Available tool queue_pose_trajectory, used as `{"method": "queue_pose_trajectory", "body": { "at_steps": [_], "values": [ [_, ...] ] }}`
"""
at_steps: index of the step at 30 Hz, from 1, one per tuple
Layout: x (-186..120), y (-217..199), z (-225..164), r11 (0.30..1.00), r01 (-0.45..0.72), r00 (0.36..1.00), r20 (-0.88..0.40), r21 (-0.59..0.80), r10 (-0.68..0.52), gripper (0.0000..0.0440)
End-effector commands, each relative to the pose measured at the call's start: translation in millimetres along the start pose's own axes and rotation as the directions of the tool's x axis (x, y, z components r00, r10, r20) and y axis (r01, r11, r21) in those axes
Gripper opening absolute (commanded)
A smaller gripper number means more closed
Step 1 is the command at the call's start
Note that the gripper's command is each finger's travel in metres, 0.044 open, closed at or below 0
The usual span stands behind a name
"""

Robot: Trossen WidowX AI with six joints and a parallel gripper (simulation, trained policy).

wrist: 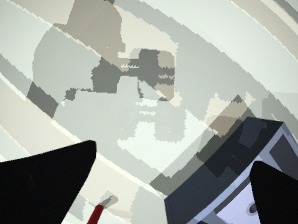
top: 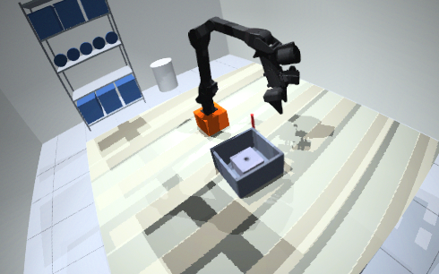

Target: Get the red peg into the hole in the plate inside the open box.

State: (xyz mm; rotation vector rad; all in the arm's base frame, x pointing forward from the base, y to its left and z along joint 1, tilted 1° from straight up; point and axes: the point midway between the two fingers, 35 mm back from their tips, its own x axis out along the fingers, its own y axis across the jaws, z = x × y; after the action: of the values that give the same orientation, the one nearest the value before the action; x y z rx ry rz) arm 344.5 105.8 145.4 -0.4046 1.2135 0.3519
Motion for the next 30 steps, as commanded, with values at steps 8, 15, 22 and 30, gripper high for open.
{"method": "queue_pose_trajectory", "body": {
  "at_steps": [8, 15, 22, 30],
  "values": [
    [-5.8, 22.1, -36.9, 0.954, 0.02, 0.99, -0.139, 0.3, 0.023, 0.044],
    [-10.0, 38.2, -62.1, 0.866, 0.089, 0.971, -0.237, 0.492, 0.035, 0.044],
    [-13.0, 54.8, -88.2, 0.739, 0.201, 0.94, -0.338, 0.643, 0.038, 0.044],
    [-12.2, 73.0, -117.7, 0.575, 0.356, 0.893, -0.45, 0.737, 0.024, 0.044]
  ]
}}
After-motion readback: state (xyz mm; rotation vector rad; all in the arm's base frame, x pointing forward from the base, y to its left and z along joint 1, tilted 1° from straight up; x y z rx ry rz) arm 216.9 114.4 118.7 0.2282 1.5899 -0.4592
